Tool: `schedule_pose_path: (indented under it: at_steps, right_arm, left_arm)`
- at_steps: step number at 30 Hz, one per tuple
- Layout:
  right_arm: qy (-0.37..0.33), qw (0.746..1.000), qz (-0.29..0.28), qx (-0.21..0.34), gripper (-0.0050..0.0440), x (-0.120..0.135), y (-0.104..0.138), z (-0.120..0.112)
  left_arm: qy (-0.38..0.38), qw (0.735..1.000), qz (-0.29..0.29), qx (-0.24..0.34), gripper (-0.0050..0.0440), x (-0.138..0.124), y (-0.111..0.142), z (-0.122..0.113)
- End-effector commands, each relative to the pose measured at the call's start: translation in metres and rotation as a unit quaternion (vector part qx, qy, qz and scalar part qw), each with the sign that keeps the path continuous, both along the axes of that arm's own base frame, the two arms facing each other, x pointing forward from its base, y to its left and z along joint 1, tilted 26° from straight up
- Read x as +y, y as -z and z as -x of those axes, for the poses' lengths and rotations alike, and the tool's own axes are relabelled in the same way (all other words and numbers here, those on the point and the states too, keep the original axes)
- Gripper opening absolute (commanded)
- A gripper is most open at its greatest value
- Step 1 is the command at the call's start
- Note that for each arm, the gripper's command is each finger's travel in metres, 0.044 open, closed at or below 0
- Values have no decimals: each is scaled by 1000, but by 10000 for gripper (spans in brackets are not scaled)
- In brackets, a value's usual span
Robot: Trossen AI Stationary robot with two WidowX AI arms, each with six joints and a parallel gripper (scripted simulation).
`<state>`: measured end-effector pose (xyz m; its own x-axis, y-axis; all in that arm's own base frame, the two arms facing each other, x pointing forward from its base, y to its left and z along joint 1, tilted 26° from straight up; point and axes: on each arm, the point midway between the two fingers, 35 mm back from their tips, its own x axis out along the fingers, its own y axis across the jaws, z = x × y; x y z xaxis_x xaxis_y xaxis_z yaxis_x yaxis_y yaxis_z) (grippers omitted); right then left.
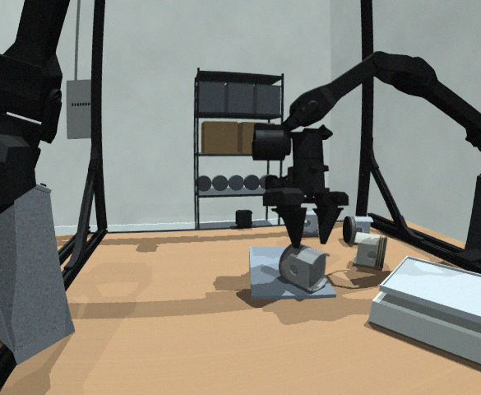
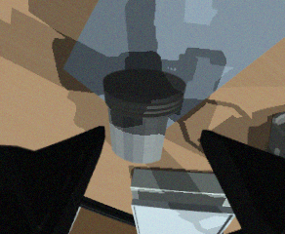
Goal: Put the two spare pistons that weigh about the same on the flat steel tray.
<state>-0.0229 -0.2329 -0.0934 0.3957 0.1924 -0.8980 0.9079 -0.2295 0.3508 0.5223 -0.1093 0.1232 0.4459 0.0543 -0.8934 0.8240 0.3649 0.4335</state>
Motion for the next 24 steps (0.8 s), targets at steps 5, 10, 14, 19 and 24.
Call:
schedule_pose_path:
  at_steps: [5, 10, 14, 19, 24]
  right_arm:
    - [0, 1000, 0, -1, 440, 0, 0, 0]
    - [0, 1000, 0, -1, 440, 0, 0, 0]
    - [0, 1000, 0, -1, 440, 0, 0, 0]
    - [0, 1000, 0, -1, 440, 0, 0, 0]
    - [0, 1000, 0, -1, 440, 0, 0, 0]
  left_arm:
    - [-1, 1000, 2, -7, 378, -1, -18, 5]
    - [-2, 1000, 2, -7, 378, -1, -24, 9]
    - [-5, 1000, 5, -6, 378, -1, -27, 9]
    - [-5, 1000, 5, -6, 378, 3, -49, 19]
    - [-5, 1000, 5, -6, 378, 6, -63, 25]
